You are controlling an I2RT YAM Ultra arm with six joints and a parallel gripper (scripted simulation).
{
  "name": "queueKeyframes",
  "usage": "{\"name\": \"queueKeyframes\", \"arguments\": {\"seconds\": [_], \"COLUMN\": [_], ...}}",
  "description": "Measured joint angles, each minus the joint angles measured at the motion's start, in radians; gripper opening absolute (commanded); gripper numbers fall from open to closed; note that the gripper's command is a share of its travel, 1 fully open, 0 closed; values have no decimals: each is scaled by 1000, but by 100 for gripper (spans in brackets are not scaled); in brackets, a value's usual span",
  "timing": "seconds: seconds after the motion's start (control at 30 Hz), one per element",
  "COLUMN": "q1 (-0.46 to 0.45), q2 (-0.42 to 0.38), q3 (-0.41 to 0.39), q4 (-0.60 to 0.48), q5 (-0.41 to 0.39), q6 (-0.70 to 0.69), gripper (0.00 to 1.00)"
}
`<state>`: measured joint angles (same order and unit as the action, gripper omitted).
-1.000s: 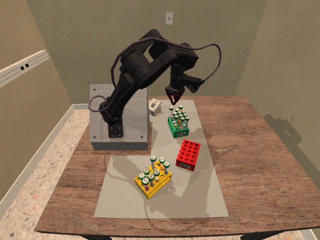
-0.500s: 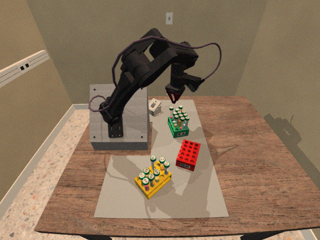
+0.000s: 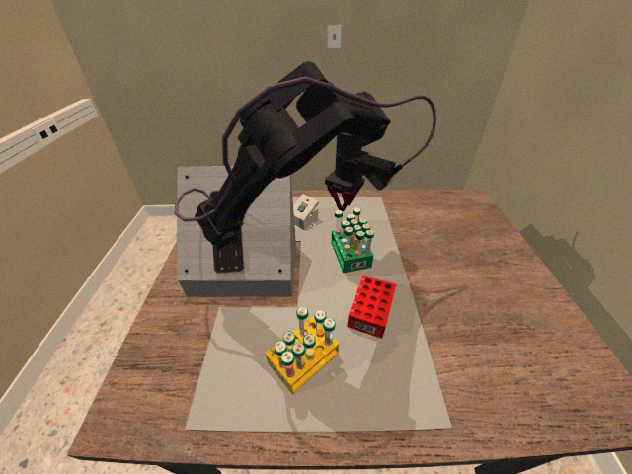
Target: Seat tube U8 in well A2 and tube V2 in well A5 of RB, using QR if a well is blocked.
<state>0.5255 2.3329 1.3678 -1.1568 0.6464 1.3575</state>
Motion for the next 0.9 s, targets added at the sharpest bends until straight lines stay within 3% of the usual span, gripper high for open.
{"name": "queueKeyframes", "arguments": {"seconds": [0.9], "q1": [-72], "q2": [20], "q3": [-101], "q4": [171], "q5": [37], "q6": [-81], "gripper": [30]}}
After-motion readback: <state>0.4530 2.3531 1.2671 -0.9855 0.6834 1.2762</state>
